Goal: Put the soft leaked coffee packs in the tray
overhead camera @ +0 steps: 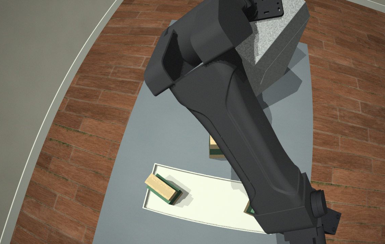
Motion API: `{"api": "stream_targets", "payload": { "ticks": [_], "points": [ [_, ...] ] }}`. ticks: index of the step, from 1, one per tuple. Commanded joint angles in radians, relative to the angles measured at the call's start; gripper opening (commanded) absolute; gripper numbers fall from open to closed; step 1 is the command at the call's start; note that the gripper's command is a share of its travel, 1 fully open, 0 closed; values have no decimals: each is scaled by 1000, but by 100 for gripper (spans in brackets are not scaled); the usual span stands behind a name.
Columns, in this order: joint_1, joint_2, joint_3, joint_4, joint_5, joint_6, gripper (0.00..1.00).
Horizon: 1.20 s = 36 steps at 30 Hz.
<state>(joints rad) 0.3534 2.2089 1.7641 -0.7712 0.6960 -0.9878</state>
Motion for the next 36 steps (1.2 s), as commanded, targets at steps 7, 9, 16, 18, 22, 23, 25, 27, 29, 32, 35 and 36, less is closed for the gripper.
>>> {"api": "stream_targets", "payload": {
  "ticks": [7,9,16,18,22,23,25,27,29,32,35,36],
  "points": [
    [23,-8,29,-7,-5,-4,26],
    [23,-8,29,-7,-5,-4,26],
    [23,-8,29,-7,-5,-4,26],
    [23,-8,29,-7,-5,-4,26],
    [22,-6,29,-4,-5,-5,26],
    [22,-3,28,1,-6,-6,26],
    [21,4,27,18,-7,-10,26],
    [13,5,27,24,-9,-13,26],
    [13,5,27,24,-9,-13,26],
    [7,4,18,37,-10,-20,26],
    [-6,30,-7,55,-15,-30,26],
    [-9,33,-15,61,-16,-34,26]
  ]
}}
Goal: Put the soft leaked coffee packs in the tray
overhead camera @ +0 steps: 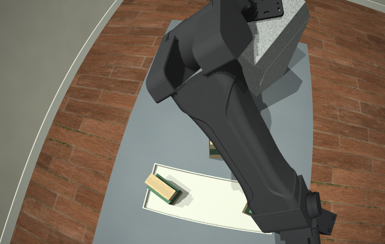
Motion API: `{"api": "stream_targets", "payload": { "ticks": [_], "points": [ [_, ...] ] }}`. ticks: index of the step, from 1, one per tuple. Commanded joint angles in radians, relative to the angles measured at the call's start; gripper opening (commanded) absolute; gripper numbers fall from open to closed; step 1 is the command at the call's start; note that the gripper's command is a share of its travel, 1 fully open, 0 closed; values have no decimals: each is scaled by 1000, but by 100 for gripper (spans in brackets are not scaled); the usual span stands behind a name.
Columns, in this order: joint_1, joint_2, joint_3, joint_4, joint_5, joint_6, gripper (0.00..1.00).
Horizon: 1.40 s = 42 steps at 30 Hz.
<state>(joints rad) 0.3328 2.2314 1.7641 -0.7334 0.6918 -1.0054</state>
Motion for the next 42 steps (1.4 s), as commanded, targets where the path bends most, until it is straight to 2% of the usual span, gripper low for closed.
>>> {"api": "stream_targets", "payload": {
  "ticks": [1,5,8,11,17,42],
  "points": [
    [10,14,-23,30,-13,-20,26],
    [1,6,-9,59,-18,-36,26],
    [-12,43,-4,80,-21,-48,26],
    [-9,21,-5,86,-23,-51,26],
    [-23,47,-3,109,-27,-64,26],
    [-21,35,-2,96,-26,-63,26]
  ]
}}
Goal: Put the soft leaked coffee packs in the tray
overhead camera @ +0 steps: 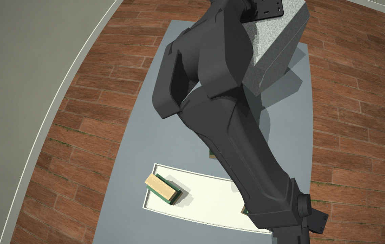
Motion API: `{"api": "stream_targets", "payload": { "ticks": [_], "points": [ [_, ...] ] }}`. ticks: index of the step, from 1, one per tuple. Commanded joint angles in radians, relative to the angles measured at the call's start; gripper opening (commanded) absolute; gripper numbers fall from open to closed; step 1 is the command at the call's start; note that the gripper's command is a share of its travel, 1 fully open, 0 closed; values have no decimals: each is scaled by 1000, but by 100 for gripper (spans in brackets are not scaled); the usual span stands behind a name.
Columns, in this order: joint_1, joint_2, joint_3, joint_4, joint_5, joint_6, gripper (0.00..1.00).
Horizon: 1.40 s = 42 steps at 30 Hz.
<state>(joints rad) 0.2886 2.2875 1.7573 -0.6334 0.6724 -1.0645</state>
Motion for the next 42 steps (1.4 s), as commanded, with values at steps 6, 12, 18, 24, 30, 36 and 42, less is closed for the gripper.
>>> {"api": "stream_targets", "payload": {
  "ticks": [6,12,18,24,30,36,42],
  "points": [
    [23,-21,4,-4,-7,-4,26],
    [23,-21,4,-4,-7,-4,26],
    [23,-21,4,-4,-7,-4,79],
    [23,-21,4,-4,-7,-4,79],
    [23,-21,4,-4,-7,-4,79],
    [23,-21,4,-4,-7,-4,79],
    [23,-21,4,-4,-7,-4,79]
  ]
}}
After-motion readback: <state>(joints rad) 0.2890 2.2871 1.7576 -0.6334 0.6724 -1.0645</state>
